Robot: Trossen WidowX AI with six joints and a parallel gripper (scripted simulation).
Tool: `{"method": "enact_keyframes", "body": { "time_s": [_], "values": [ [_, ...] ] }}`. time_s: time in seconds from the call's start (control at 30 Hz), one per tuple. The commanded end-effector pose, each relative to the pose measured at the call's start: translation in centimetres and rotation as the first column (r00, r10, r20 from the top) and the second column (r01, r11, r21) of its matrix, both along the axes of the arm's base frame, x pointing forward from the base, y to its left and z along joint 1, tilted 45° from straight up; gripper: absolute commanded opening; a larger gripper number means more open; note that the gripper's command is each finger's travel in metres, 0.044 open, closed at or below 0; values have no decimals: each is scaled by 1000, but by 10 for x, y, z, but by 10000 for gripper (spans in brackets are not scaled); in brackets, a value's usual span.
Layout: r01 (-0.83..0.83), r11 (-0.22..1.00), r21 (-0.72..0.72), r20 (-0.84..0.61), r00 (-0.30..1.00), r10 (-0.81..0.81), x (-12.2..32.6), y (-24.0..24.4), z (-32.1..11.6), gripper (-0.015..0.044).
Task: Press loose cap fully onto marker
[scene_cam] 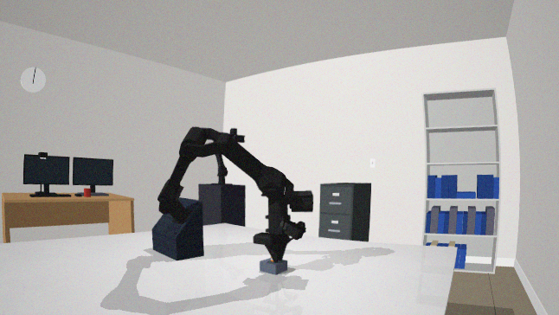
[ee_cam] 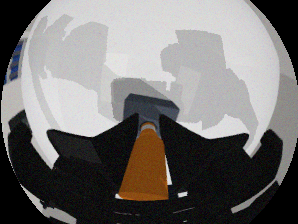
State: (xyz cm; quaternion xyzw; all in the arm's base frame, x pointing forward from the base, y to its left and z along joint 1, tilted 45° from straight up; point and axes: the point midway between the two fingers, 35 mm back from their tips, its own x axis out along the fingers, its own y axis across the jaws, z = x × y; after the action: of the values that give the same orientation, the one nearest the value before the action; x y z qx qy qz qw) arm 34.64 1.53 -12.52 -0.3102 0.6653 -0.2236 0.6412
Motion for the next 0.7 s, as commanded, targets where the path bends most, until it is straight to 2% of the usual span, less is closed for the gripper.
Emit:
{"method": "enact_keyframes", "body": {
  "time_s": [0.0, 0.17, 0.67],
  "values": [
    [18, 1000, -2, -1, 1000, -18, 0, -9, -5, 0],
    [18, 1000, -2, -1, 1000, -18, 0, -9, -5, 0],
    [0, 1000, 0, 0, 1000, 0, 0, 0, 0, 394]
  ]
}}
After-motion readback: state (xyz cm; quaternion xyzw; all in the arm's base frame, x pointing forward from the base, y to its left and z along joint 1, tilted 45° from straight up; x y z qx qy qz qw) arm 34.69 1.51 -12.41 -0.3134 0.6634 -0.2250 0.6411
